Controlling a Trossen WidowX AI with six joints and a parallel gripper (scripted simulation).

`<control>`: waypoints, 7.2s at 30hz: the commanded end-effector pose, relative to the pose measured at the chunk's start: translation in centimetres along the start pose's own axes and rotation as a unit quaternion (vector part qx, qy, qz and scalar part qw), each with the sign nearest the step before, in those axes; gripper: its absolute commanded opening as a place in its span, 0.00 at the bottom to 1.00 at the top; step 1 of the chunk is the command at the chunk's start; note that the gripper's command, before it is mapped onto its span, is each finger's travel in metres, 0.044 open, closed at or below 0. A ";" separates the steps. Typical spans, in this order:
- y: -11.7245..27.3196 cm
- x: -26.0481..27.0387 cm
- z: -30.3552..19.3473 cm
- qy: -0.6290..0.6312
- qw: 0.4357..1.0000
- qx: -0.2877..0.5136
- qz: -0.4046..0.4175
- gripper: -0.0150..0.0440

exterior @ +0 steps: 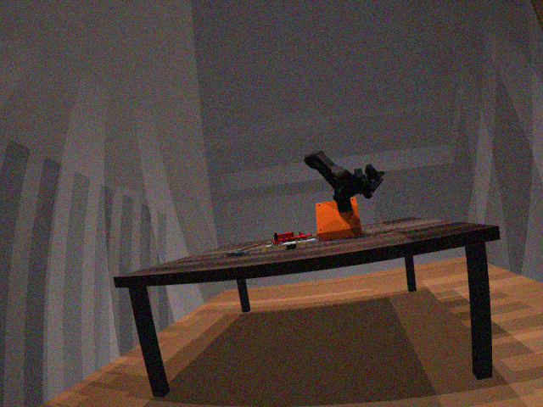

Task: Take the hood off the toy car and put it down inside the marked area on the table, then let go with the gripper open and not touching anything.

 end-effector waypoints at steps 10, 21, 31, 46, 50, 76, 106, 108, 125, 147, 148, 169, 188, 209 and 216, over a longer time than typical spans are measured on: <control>1.3 -1.3 -1.7 -0.078 0.992 0.095 0.009 1.00; 5.9 -3.4 -5.3 -0.250 0.923 0.293 -0.008 1.00; 12.6 -4.2 -7.3 -0.404 0.791 0.454 -0.070 1.00; 25.0 -2.6 -4.5 -0.579 0.500 0.599 -0.236 1.00; 28.1 -1.6 -2.3 -0.610 0.408 0.614 -0.293 1.00; 35.8 9.9 21.8 -0.619 -0.121 0.437 -0.642 1.00; 30.7 17.5 31.1 -0.549 -0.274 0.269 -0.743 1.00; 30.7 17.6 31.0 -0.549 -0.274 0.269 -0.743 1.00; 31.0 18.5 30.2 -0.549 -0.274 0.269 -0.743 1.00; 31.3 19.7 29.0 -0.549 -0.273 0.269 -0.743 1.00; 31.3 19.7 29.0 -0.549 -0.273 0.269 -0.743 1.00; 31.6 20.5 28.1 -0.549 -0.273 0.268 -0.743 1.00; 31.8 21.1 27.6 -0.549 -0.273 0.268 -0.743 1.00; 32.0 21.8 26.9 -0.549 -0.272 0.268 -0.743 1.00; 32.2 21.7 27.0 -0.548 -0.273 0.273 -0.742 0.96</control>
Point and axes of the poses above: the point midway between the two fingers, 35 mm back from their tips, its own y axis back along the fingers, its own x axis across the jaws, z = x × y, the point moved 10 cm from there along y, back along the fingers, and after that the axes turned 12 degrees about y, right-handed, at the moved point
